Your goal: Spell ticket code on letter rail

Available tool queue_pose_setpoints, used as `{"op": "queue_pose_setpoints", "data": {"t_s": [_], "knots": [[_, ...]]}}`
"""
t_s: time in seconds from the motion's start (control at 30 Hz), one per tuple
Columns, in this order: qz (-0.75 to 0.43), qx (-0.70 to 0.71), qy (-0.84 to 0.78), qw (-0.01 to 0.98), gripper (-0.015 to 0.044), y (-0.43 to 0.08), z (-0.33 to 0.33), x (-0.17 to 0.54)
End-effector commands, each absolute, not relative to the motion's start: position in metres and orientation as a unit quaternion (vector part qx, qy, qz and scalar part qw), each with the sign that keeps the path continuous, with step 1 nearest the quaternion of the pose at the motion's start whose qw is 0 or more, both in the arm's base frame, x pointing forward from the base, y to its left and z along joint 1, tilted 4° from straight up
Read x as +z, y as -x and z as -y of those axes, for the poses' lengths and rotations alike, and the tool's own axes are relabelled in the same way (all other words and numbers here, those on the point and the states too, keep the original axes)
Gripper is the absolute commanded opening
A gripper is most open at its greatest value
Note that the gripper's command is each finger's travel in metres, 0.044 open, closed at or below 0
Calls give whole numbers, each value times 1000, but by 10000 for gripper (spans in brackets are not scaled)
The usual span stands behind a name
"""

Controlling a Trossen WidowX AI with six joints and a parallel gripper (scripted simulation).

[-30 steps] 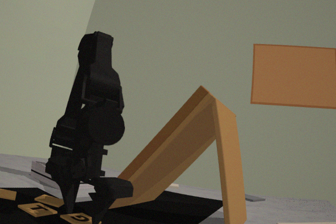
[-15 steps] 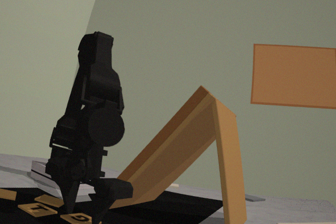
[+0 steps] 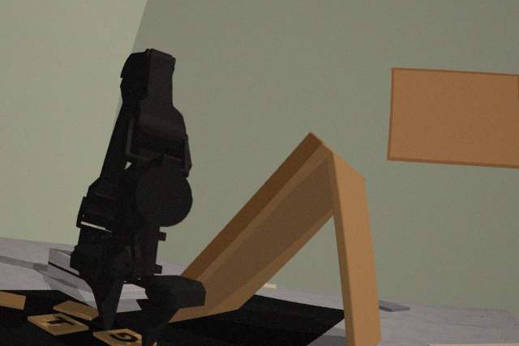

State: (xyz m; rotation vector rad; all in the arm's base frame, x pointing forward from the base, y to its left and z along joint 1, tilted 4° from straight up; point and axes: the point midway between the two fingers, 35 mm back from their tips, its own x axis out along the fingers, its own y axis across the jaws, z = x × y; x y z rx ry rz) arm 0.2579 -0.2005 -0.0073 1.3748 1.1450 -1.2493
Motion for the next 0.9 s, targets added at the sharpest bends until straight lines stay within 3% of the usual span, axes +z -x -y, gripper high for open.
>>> {"op": "queue_pose_setpoints", "data": {"t_s": [0.0,0.53,0.83,0.87], "knots": [[-465,-511,-558,460,340,-257,201,-8],[-465,-511,-558,460,240,-258,201,-8],[-465,-510,-558,460,4,-258,200,-1],[-465,-510,-558,460,0,-258,200,-1]]}}
